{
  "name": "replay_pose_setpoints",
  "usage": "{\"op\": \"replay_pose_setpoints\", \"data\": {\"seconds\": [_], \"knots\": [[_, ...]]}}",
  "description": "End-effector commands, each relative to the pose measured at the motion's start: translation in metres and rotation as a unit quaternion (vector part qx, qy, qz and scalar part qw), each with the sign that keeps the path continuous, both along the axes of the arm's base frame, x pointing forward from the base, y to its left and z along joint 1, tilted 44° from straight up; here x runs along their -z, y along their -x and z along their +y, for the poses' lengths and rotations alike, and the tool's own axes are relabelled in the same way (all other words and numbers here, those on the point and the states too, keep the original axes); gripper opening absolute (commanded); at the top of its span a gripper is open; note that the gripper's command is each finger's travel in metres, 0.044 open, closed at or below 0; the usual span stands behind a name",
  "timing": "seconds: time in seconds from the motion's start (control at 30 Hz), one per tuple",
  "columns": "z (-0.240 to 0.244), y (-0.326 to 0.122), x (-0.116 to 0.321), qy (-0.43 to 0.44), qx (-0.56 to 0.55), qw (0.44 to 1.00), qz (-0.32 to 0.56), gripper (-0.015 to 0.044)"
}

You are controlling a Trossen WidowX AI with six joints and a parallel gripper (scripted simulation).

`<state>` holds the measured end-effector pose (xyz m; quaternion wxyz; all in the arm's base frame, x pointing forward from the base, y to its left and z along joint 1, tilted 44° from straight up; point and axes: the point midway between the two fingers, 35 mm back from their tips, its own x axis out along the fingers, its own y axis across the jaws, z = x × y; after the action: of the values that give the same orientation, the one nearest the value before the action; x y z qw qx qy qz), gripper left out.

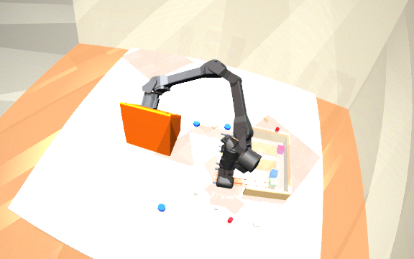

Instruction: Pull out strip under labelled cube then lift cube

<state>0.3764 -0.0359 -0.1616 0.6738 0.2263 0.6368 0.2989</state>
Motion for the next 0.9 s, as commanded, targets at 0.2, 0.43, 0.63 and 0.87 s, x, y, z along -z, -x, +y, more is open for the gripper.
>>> {"op": "replay_pose_setpoints", "data": {"seconds": [0.2,0.43,0.63,0.87], "knots": [[0.0014,0.0002,0.0011,-0.002,0.002,1.0,0.001,0.0],[0.0019,-0.0001,0.0016,-0.002,0.002,1.0,0.001,0.0],[0.0023,-0.0004,0.0021,-0.002,0.002,1.0,0.001,0.0],[0.0027,-0.0007,0.0026,-0.002,0.002,1.0,0.001,0.0]]}}
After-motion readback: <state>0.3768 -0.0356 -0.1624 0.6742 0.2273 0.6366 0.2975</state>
